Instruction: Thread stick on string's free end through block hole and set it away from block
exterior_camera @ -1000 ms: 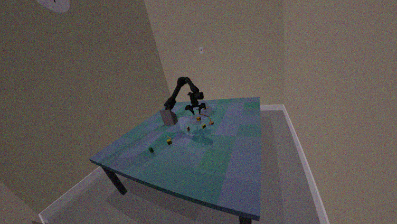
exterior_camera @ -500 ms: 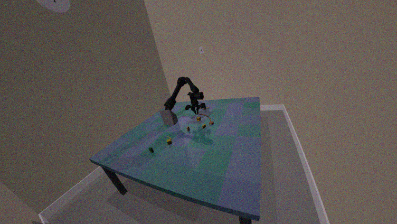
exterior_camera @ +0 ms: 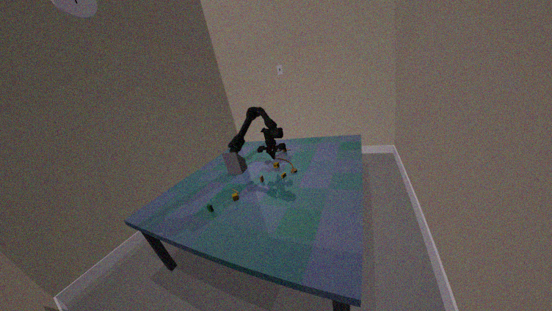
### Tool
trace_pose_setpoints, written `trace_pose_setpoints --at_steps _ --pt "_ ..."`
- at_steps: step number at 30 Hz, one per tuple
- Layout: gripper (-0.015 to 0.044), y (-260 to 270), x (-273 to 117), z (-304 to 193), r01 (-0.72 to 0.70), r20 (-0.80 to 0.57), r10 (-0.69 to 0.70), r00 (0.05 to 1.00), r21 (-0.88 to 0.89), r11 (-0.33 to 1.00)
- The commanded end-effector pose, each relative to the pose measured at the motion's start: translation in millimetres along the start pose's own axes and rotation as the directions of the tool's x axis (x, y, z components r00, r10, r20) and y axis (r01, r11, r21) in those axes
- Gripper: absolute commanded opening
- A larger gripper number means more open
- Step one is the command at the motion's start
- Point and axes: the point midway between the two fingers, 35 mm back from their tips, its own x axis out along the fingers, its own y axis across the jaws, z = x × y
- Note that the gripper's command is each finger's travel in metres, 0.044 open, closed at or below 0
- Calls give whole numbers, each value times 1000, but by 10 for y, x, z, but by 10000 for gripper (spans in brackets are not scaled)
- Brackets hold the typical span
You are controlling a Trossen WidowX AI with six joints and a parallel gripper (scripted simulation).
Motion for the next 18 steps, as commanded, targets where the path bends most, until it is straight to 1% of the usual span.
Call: trace_pose_setpoints --at_steps 1,10,12,18 --pt "0 0 0 0 0 0 0 1000 0 1000" --pt "236 0 1 1 0 0 0 1000 0 1000" --pt "240 0 1 1 0 0 0 1000 0 1000" --pt "83 0 1 1 0 0 0 1000 0 1000"
